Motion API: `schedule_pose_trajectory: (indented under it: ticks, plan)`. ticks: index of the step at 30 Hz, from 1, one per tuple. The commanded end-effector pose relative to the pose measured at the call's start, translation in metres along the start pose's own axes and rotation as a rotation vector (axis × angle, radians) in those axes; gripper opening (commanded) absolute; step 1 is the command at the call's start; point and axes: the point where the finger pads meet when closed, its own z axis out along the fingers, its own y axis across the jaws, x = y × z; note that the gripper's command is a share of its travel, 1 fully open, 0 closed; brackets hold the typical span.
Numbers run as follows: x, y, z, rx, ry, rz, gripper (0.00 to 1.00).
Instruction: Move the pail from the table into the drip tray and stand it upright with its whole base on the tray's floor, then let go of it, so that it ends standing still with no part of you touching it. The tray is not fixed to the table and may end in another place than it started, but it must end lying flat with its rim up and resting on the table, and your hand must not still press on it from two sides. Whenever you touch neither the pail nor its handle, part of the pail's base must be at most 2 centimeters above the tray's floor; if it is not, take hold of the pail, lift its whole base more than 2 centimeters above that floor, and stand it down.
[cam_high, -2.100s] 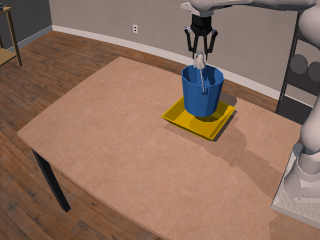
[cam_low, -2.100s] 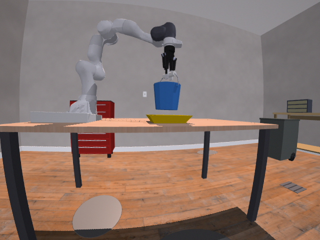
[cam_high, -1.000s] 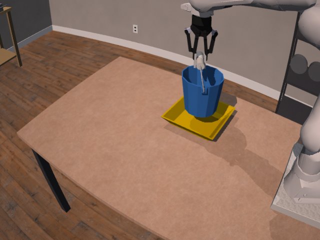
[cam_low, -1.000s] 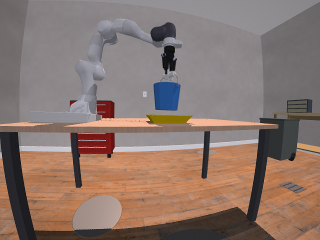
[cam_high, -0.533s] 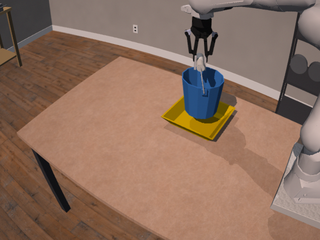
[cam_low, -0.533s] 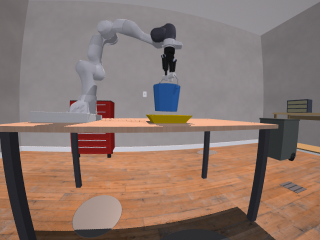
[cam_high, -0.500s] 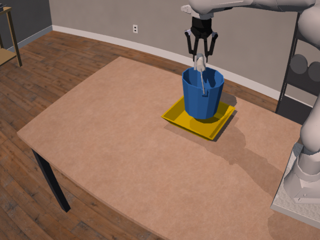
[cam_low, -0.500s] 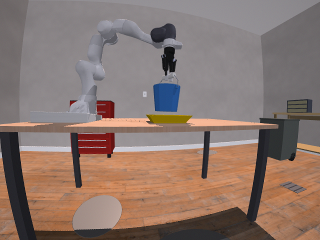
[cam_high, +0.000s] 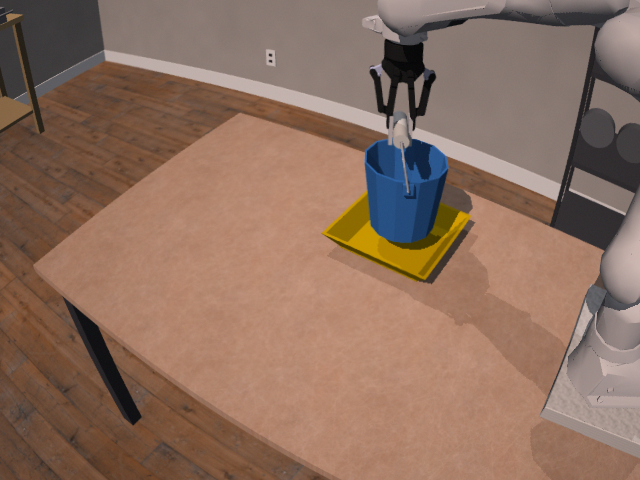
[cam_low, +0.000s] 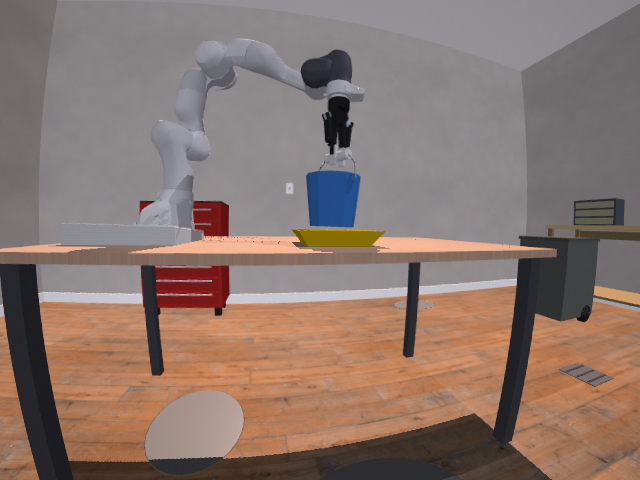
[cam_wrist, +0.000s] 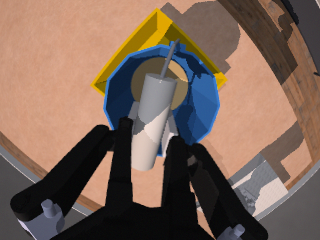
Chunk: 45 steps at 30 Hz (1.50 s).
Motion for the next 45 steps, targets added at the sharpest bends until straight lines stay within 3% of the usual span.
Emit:
schedule_pose_trajectory:
  ticks: [1, 45]
  plan:
    - [0.006, -0.002, -0.002, 0.010, 0.020, -0.006, 0.00]
    - [0.010, 0.000, 0.038, 0.010, 0.020, -0.006, 0.00]
